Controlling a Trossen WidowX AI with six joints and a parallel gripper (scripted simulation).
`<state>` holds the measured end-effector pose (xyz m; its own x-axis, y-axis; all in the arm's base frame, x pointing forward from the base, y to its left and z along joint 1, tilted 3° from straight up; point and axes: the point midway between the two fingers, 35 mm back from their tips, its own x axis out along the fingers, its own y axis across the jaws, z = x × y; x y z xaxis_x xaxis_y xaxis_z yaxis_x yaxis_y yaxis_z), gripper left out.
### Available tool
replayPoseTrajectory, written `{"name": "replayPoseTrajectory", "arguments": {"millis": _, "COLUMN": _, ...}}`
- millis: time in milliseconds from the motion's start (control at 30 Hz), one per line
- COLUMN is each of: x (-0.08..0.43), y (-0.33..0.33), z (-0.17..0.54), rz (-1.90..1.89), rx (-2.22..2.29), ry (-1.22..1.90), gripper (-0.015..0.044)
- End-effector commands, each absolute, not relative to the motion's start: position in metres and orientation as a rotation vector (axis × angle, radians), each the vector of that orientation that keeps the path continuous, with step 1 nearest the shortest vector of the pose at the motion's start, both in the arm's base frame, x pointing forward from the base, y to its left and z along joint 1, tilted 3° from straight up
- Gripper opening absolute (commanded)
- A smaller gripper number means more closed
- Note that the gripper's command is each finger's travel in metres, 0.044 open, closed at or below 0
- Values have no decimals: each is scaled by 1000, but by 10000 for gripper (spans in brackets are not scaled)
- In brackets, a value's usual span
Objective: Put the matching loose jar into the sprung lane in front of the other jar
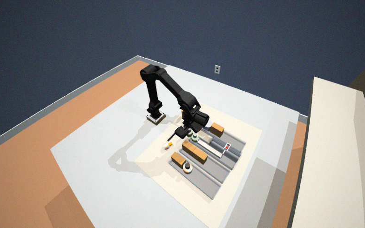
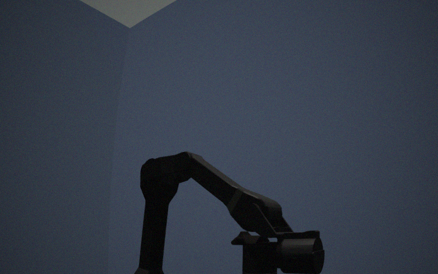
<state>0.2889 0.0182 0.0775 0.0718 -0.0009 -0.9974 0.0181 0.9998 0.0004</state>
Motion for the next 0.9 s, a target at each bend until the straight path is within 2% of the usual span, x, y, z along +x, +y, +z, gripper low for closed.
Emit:
{"name": "replayPoseTrajectory", "arguments": {"millis": 0, "x": 296, "y": 19, "z": 80, "rz": -6, "rx": 14, "ry": 1482, "gripper": 0}}
{"name": "replayPoseTrajectory", "arguments": {"millis": 867, "x": 307, "y": 19, "z": 80, "rz": -6, "rx": 14, "ry": 1481, "gripper": 0}}
